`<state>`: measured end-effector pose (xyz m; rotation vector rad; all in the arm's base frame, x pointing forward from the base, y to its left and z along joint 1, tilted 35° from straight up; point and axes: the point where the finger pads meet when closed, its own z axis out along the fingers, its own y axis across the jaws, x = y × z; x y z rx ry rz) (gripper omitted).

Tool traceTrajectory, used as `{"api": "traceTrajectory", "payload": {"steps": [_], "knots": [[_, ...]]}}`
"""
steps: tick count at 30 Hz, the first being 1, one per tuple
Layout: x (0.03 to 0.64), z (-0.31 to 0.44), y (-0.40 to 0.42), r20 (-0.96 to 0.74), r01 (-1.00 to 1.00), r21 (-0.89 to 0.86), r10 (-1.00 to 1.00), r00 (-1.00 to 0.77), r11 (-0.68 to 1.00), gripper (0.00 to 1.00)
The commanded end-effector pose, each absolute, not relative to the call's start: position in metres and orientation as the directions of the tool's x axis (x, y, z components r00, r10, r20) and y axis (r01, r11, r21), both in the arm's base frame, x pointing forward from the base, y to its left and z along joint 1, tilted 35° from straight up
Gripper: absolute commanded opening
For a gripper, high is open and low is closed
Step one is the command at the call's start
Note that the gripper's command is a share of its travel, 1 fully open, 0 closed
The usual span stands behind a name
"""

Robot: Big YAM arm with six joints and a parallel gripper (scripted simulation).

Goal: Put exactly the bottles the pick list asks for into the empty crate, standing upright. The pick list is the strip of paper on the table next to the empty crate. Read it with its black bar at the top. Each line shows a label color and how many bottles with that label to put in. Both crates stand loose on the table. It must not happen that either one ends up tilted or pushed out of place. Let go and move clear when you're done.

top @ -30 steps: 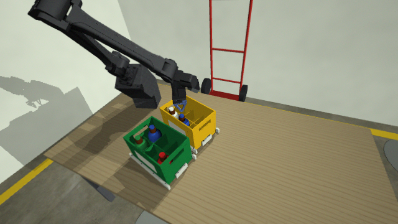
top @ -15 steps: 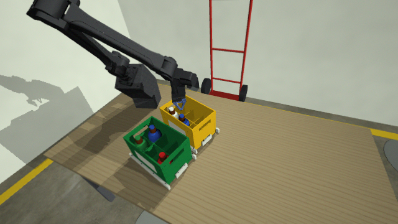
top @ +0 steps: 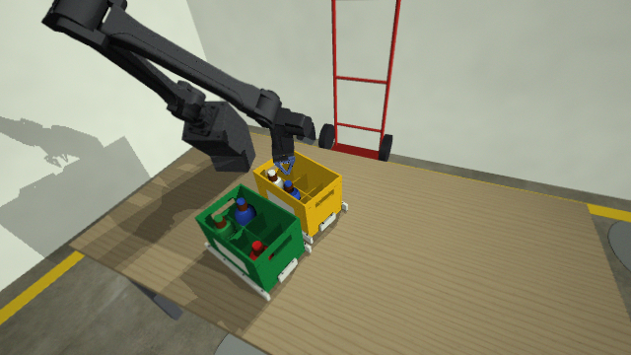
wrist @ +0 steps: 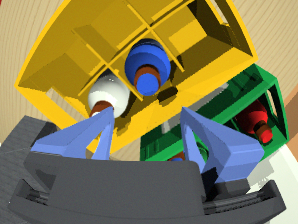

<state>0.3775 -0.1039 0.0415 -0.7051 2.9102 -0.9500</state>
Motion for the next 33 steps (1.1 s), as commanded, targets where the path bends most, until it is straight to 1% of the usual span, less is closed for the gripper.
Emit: {"api": "traceTrajectory", "payload": {"steps": [1, 3, 4, 33], "knots": [[0.3843, 0.0476, -0.1042, 0.120, -0.402, -0.568, -0.411, -0.904, 0.718, 0.61], [0.3793, 0.0449, -0.1103, 0.131, -0.391, -0.563, -0.388, -0.912, 0.728, 0.61], [0.3843, 0.0476, -0.1043, 0.120, -0.402, -0.568, -0.411, -0.904, 0.718, 0.61], [0.3806, 0.0438, -0.1113, 0.133, -0.399, -0.563, -0.396, -0.908, 0.724, 0.61]]}}
